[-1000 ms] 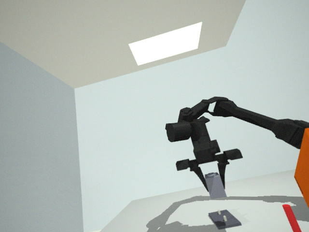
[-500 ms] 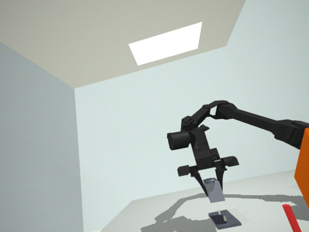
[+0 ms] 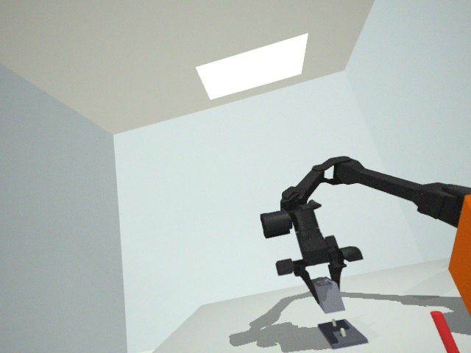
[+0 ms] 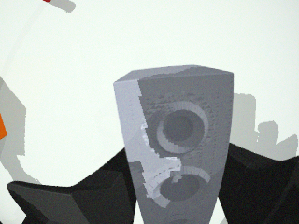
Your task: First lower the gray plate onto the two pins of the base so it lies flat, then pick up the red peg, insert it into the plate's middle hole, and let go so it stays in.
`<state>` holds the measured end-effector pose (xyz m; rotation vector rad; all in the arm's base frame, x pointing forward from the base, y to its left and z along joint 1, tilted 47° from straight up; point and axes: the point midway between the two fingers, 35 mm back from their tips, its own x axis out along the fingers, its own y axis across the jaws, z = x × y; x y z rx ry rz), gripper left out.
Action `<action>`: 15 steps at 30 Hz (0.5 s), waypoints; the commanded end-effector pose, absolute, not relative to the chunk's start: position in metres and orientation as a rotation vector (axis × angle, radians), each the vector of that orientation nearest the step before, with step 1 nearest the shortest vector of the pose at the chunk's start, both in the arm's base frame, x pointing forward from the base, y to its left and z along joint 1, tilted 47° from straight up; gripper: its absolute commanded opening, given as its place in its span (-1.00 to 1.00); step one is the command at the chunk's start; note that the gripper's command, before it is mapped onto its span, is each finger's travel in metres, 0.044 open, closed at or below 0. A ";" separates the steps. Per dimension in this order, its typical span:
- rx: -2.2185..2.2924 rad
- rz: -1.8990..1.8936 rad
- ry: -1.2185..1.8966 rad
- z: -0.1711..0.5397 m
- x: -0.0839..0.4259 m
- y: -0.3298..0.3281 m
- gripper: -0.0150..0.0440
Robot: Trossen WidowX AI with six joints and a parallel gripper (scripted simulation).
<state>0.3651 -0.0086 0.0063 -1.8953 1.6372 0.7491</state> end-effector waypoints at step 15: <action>-1.948 0.789 1.648 0.020 0.359 -0.044 -0.49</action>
